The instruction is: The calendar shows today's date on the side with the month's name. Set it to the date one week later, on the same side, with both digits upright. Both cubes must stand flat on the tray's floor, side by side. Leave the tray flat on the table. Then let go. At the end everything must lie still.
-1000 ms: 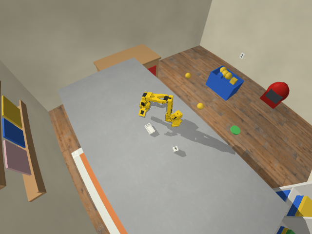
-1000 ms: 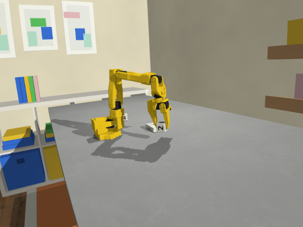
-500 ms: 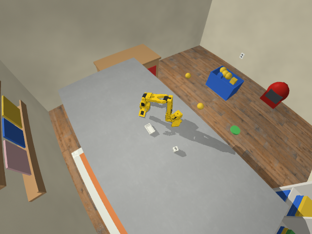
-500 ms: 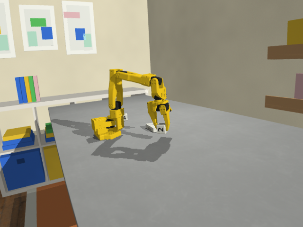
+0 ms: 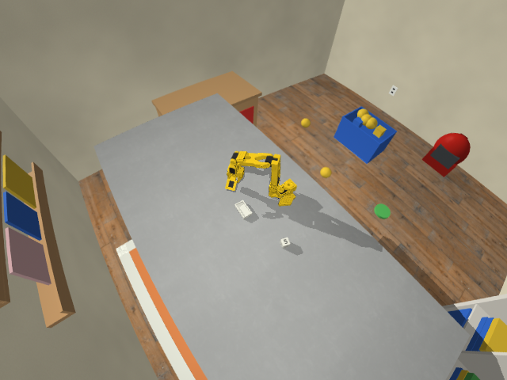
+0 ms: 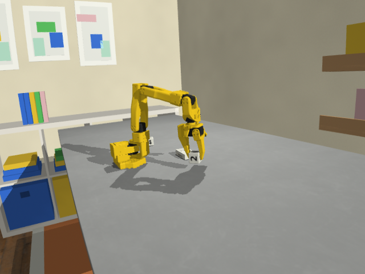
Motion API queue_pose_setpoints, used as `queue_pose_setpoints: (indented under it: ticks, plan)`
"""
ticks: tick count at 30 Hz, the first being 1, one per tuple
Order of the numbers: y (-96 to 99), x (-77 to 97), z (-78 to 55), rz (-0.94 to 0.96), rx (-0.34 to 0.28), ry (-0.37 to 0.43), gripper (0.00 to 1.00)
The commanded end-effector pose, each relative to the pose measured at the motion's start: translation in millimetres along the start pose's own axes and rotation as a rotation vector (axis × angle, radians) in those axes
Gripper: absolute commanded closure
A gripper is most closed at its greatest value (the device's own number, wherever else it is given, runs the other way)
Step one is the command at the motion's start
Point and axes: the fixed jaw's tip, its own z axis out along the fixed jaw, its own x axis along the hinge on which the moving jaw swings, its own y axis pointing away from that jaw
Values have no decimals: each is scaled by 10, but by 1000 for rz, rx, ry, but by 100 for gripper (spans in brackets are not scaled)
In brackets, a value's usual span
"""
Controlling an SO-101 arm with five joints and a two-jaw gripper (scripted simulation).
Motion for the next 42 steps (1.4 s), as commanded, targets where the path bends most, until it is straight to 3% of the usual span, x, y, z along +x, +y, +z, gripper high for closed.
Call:
queue_pose_setpoints:
  ticks: [1, 42]
  plan:
    - [-30, 18, -27, 4, 26, 0, 100]
    - [-33, 18, 135, 4, 26, 0, 100]
